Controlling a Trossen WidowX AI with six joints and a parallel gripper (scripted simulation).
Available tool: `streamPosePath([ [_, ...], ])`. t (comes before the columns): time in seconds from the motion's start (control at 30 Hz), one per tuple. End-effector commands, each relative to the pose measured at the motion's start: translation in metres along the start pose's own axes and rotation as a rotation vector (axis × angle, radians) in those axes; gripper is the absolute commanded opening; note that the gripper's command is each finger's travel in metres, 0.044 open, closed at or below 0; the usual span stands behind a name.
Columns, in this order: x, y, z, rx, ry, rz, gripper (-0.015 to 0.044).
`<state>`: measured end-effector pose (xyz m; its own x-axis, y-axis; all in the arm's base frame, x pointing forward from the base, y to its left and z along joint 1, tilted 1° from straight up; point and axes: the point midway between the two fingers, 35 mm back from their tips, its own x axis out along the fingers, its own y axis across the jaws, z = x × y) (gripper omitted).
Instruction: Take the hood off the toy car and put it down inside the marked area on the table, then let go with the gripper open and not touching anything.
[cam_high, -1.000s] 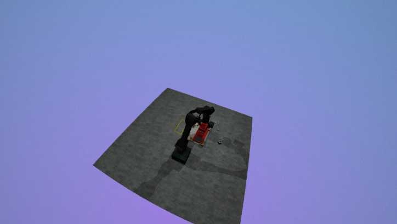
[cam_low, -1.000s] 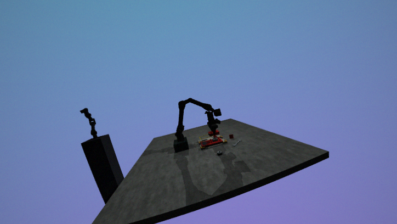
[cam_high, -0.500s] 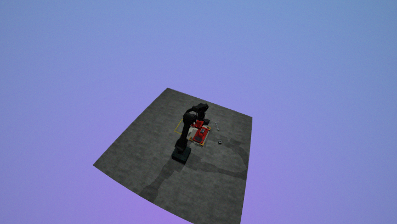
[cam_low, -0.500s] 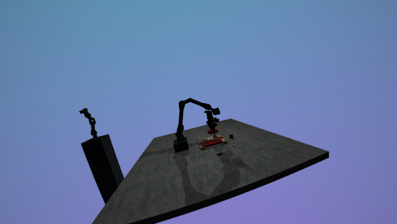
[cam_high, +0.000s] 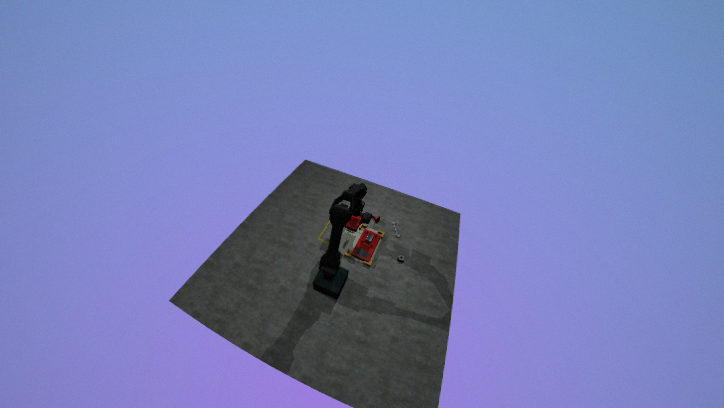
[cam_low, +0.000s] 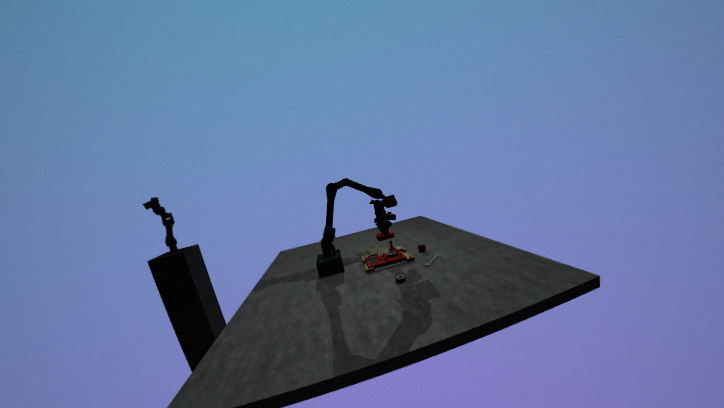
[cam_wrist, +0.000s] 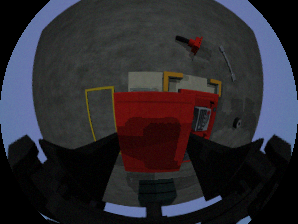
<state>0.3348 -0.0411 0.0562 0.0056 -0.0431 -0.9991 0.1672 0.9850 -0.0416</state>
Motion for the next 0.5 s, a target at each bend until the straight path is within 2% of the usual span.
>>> streamPosePath([
  [0.0,-0.002,0.021,-0.003,0.008,-0.002,0.004,0.0000],
  [0.47,-0.006,0.083,-0.018,0.024,0.001,0.026,0.0000],
])
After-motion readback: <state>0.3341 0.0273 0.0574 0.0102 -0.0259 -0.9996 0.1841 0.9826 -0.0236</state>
